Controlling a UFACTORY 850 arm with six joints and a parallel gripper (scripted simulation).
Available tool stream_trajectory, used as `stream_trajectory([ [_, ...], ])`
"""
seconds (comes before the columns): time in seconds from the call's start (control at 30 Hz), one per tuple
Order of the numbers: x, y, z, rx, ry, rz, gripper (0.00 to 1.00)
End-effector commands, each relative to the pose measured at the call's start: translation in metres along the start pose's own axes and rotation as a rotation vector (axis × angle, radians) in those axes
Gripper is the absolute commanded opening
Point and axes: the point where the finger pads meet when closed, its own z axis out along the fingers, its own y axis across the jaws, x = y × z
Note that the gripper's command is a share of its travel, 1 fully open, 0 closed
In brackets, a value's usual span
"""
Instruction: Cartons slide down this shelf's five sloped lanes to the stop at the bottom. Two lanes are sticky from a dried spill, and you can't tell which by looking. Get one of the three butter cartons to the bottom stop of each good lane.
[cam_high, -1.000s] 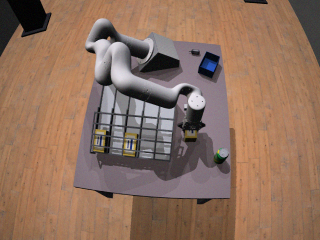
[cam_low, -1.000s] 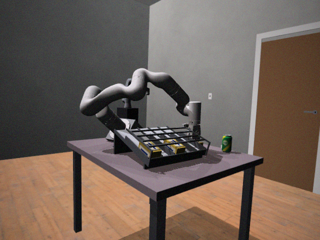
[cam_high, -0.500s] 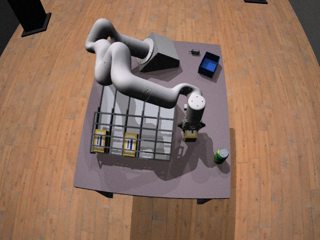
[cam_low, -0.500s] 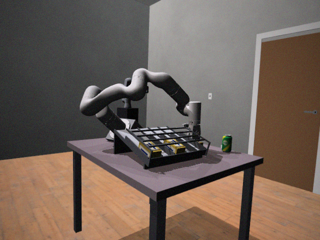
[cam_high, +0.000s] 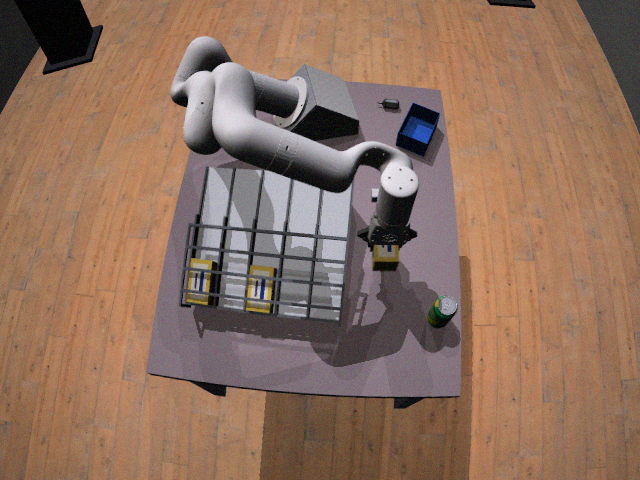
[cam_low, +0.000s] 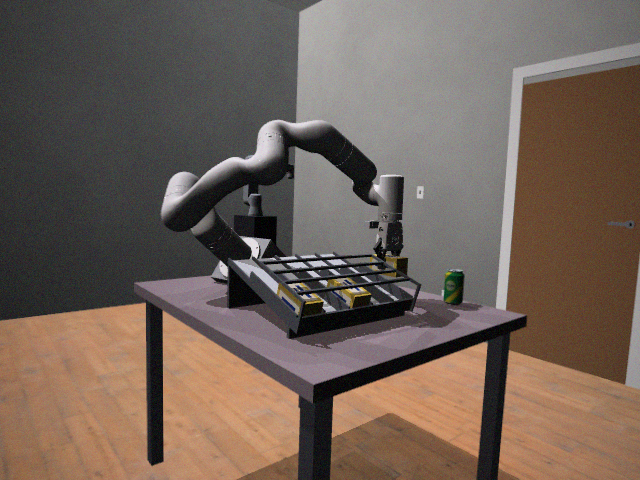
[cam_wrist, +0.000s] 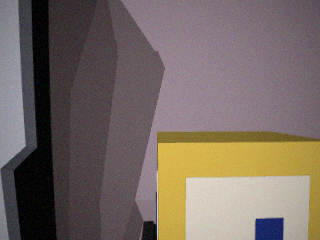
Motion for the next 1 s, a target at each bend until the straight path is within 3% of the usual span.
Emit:
stream_trajectory([
  [0.0, -0.001, 0.000, -0.003, -0.002, -0.002, 0.001, 0.00],
  [0.1, -0.001, 0.000, -0.003, -0.002, -0.002, 0.001, 0.00],
  [0.13, -0.001, 0.001, -0.072, 0.009, 0.005, 0.085, 0.00],
  [0.23, 0.000, 0.001, -0.084, 0.009, 0.005, 0.085, 0.00],
  [0.33, -0.001, 0.002, -0.140, 0.009, 0.005, 0.085, 0.00],
  [0.4, -0.001, 0.002, -0.164, 0.009, 0.005, 0.085, 0.00],
  [0.67, -0.001, 0.002, -0.164, 0.009, 0.005, 0.085, 0.00],
  [0.7, 0.029, -0.062, -0.164, 0.006, 0.004, 0.085, 0.00],
  [0.83, 0.034, -0.072, -0.163, 0.006, 0.004, 0.085, 0.00],
  [0.97, 0.056, -0.120, -0.163, 0.006, 0.004, 0.085, 0.00],
])
